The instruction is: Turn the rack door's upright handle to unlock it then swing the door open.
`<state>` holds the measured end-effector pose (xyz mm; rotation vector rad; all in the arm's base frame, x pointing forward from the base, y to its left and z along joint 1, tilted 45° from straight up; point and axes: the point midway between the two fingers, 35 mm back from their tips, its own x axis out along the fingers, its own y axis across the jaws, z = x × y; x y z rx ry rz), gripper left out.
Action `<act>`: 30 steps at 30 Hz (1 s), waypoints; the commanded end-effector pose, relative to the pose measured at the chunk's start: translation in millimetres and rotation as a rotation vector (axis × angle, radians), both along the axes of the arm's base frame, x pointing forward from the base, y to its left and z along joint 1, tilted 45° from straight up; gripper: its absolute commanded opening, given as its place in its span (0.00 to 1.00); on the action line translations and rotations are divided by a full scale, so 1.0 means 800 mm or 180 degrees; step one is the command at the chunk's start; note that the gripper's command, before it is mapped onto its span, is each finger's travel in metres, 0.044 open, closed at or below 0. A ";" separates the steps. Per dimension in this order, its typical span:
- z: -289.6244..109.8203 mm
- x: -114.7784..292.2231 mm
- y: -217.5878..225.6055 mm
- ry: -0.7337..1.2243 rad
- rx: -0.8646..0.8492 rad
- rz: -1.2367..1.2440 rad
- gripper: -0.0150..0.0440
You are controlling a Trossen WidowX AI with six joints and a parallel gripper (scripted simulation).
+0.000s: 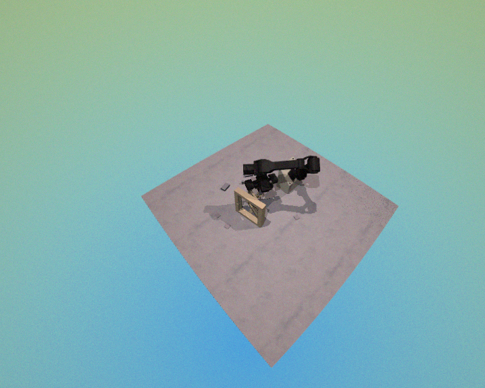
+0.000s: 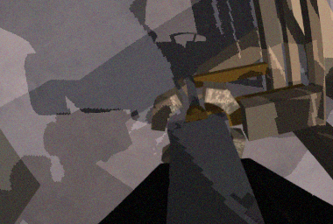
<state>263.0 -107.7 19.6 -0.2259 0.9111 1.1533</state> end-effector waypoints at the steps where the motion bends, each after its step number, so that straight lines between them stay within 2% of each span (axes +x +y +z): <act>1: 0.006 -0.008 0.008 0.0202 0.0031 -0.0239 0.27; 30: 0.052 -0.039 0.062 0.1314 0.0212 -0.1390 0.27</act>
